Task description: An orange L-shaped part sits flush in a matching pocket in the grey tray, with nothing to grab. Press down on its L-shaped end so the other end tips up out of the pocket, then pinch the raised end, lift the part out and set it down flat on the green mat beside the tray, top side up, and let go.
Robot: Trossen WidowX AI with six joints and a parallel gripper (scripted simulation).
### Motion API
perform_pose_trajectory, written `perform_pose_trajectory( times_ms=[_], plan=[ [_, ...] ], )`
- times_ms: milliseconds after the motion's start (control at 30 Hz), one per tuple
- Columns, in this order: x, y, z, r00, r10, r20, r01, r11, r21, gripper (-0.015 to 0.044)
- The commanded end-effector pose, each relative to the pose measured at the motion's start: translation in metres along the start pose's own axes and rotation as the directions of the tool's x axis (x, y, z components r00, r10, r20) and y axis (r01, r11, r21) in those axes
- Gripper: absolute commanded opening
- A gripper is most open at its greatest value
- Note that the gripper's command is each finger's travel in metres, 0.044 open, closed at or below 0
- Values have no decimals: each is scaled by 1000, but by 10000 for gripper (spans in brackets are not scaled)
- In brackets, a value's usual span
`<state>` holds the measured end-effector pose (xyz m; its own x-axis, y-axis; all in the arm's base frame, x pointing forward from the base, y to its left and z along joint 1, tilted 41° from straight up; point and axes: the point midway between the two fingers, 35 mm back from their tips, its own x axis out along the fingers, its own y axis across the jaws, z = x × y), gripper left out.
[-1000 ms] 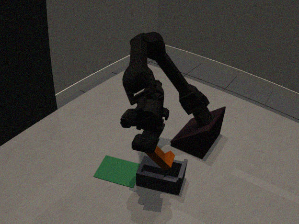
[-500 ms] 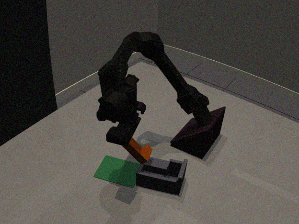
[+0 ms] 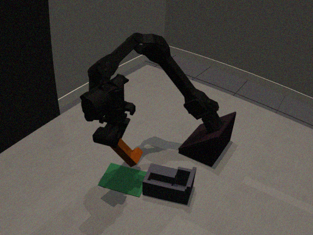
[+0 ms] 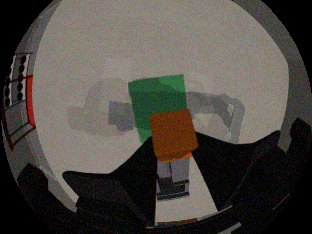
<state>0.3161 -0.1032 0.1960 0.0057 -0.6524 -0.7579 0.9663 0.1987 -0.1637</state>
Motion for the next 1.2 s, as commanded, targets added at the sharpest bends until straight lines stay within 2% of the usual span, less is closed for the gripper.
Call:
perform_pose_trajectory(
  times_ms=[0,1167],
  plan=[
    [1,0,3,1000,2,3,-2,1000,-3,0],
    [57,0,4,1000,2,5,-2,1000,-3,0]
  ],
)
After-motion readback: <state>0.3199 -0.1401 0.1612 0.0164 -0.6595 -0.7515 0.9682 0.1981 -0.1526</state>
